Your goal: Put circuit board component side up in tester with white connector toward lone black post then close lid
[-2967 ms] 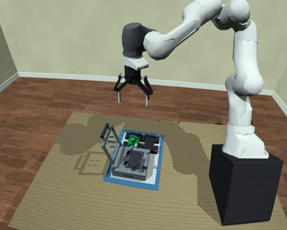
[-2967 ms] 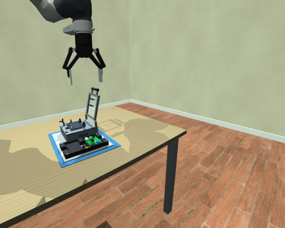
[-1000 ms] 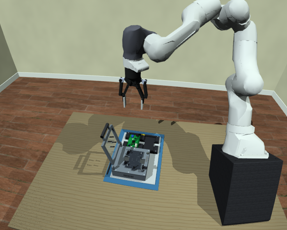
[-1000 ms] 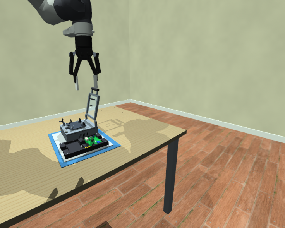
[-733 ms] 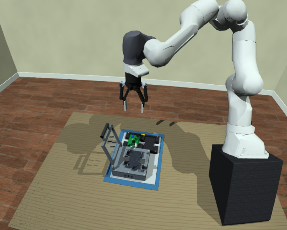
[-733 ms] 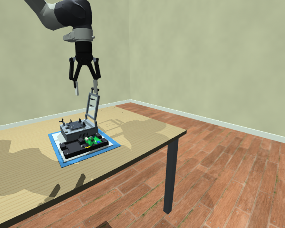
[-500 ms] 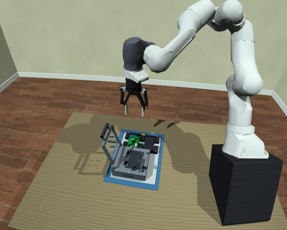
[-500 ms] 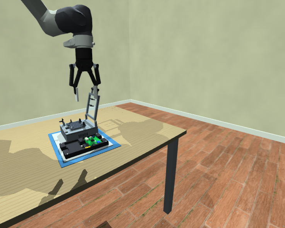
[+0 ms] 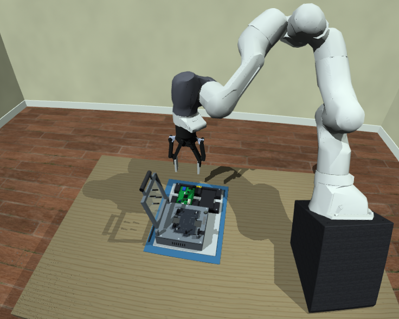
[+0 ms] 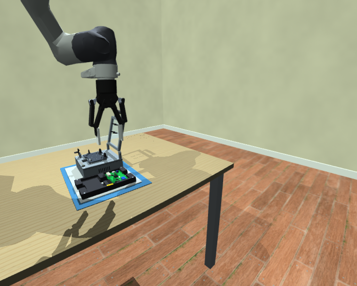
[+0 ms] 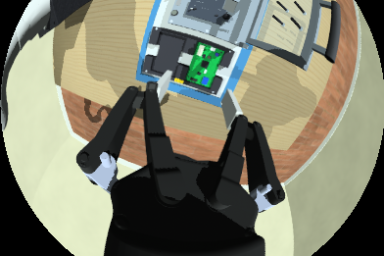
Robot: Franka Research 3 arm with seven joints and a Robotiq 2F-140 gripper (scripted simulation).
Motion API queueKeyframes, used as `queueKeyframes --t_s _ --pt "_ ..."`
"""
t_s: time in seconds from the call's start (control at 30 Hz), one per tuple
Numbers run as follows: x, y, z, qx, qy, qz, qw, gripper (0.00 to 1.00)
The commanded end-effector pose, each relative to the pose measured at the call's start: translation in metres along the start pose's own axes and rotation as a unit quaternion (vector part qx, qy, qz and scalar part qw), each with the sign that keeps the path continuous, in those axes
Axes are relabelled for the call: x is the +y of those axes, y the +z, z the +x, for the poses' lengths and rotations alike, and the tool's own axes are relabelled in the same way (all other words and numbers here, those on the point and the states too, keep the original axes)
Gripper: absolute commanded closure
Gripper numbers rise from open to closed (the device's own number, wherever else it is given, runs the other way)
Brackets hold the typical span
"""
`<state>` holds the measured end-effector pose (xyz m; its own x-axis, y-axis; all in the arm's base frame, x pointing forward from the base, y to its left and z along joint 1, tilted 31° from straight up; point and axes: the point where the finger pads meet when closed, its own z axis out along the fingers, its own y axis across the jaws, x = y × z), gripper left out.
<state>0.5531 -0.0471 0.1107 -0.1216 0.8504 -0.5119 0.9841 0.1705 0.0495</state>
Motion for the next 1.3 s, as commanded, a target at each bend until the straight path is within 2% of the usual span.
queueKeyframes --t_s 0.0,0.5,0.57,0.97,1.27 --pt "0.008 0.006 0.002 0.003 0.010 -0.013 1.000 0.42" --pt "0.010 0.067 0.003 0.003 0.010 -0.013 1.000 0.42" --pt "0.010 0.067 0.003 0.003 0.010 -0.013 1.000 0.42" --pt "0.011 0.097 0.003 0.003 0.010 -0.013 1.000 0.42" --pt "0.011 0.105 0.003 0.003 0.010 -0.013 1.000 0.42"
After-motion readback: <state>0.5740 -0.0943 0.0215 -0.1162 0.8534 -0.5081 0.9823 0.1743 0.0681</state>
